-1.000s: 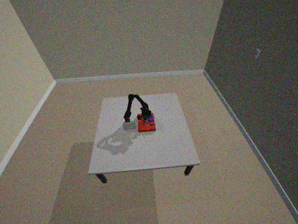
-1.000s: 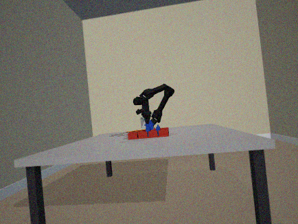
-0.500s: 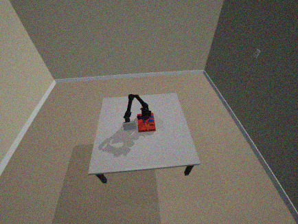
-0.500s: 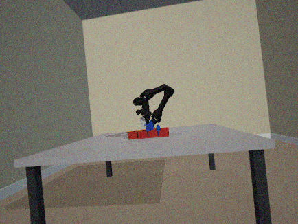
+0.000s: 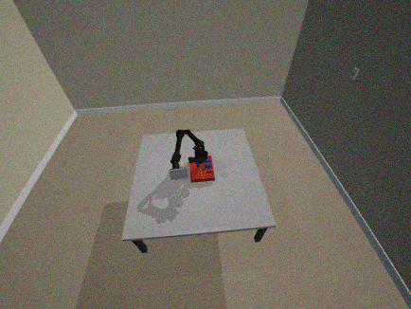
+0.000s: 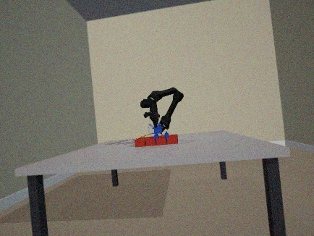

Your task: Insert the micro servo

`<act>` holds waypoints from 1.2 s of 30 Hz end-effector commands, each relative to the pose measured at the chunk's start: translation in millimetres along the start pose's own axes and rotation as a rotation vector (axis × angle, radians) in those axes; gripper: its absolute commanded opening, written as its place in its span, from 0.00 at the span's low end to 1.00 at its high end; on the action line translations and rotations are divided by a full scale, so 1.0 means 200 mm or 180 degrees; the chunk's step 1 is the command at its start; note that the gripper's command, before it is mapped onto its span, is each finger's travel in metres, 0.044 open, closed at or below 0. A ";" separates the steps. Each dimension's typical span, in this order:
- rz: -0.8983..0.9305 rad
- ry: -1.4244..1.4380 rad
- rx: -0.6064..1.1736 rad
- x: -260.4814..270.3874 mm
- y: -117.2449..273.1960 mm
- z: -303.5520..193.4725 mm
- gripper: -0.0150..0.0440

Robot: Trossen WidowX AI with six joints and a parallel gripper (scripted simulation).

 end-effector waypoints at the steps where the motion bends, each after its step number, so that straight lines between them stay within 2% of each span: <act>1: -0.0001 0.0022 -0.0018 0.00 0.02 -0.01 0.25; 11: -0.0002 0.0022 -0.0020 -0.01 0.02 0.04 0.25; 22: -0.0003 0.0025 -0.0032 -0.09 0.02 0.29 0.25; 27: -0.0003 0.0043 -0.0033 -0.10 0.03 0.31 0.25; 36: -0.0007 0.0828 -0.0032 -0.10 0.03 0.31 0.25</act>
Point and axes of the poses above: the point midway between the two fingers, 35 mm back from their tips, its own y axis back along the fingers, its own x axis across the jaws, z = x × y, the point moved 5 cm from there along y, back along the fingers, and after that the axes turned 4 degrees about y, right-handed, at the moved point
